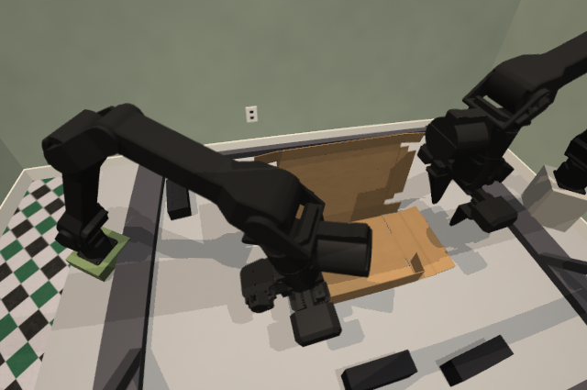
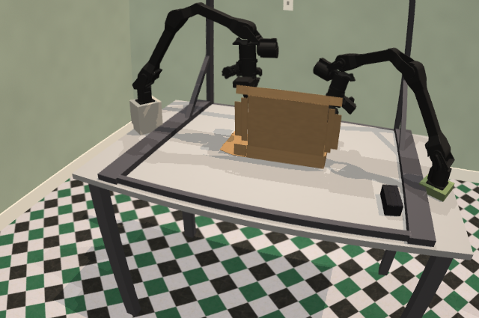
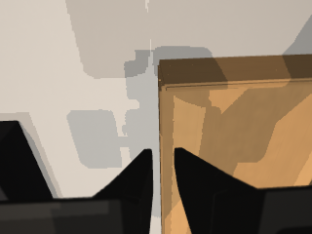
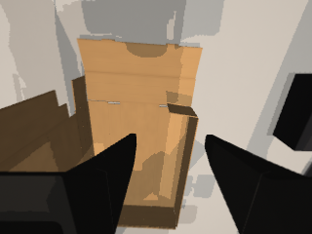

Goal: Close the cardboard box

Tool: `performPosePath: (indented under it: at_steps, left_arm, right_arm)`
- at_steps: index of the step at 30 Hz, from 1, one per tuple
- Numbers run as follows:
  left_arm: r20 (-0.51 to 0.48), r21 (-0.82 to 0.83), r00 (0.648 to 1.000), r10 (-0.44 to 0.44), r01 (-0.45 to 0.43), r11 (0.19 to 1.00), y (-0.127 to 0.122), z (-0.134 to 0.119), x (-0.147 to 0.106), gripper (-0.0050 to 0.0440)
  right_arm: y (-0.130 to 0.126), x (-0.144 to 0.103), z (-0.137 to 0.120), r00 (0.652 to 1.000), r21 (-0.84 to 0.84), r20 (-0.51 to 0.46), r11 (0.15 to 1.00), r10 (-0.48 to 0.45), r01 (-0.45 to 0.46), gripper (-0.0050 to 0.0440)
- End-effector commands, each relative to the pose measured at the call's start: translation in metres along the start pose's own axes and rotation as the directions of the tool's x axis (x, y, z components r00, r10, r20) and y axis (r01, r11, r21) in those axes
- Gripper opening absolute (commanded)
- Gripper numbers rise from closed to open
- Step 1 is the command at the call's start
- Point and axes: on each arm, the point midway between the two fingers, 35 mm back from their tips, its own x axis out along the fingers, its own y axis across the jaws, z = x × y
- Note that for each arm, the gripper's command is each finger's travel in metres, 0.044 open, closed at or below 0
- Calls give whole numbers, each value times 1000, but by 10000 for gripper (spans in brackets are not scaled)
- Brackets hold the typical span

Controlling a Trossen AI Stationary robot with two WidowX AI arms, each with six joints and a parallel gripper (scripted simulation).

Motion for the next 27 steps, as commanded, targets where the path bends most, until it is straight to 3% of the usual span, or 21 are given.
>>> performPosePath:
  at_steps: [1,4,7,16,27]
  left_arm:
    - [-37,2,999,14,-14,1000,2,-8,-14,58]
    - [-37,2,999,14,-14,1000,2,-8,-14,58]
    - [-37,2,999,14,-14,1000,2,-8,-14,58]
    - [-37,2,999,14,-14,1000,2,-8,-14,58]
    - [-37,2,999,14,-14,1000,2,-8,-14,58]
  right_arm:
    - [-1,54,0,1000,4,16,1000,-2,2,247]
    - [-1,90,4,1000,4,18,1000,-2,2,247]
    - [-1,107,7,1000,4,17,1000,-2,2,247]
    - [-1,108,7,1000,4,17,1000,-2,2,247]
    - [-1,126,8,1000,4,17,1000,-2,2,247]
